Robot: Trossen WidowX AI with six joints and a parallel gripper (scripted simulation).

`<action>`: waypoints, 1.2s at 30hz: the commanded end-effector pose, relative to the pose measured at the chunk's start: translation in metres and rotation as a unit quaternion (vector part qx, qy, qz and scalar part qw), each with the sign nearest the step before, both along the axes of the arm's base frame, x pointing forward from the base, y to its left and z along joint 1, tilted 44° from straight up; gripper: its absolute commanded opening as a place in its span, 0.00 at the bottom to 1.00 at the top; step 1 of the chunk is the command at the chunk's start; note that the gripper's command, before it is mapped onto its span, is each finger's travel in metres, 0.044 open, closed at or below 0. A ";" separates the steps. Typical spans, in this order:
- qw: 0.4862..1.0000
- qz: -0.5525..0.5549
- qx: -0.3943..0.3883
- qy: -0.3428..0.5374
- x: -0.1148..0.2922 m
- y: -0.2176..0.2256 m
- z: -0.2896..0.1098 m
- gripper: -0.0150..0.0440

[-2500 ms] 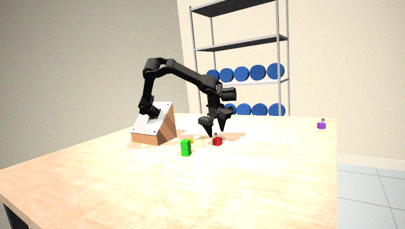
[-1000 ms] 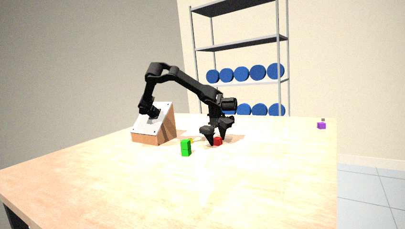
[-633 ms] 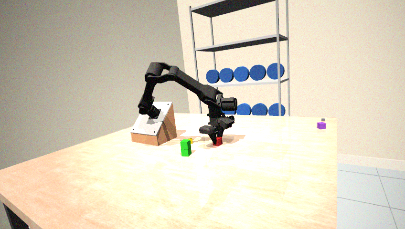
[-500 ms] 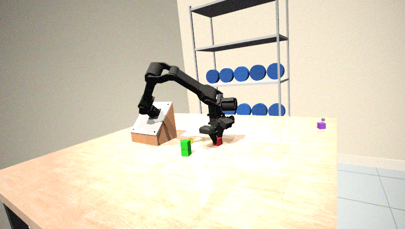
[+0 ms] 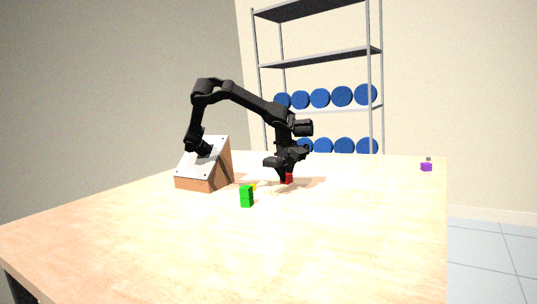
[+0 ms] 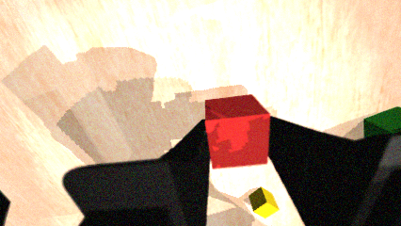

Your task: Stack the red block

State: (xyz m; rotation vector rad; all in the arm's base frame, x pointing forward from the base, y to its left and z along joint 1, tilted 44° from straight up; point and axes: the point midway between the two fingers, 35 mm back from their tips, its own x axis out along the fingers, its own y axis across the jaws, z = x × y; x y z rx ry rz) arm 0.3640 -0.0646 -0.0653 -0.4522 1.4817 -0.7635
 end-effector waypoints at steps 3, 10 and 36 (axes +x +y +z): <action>1.000 0.000 0.003 -0.010 0.007 0.021 0.023 0.25; 1.000 0.000 0.004 -0.010 0.009 0.044 0.046 0.25; 1.000 0.001 0.007 -0.009 -0.013 0.013 0.107 0.25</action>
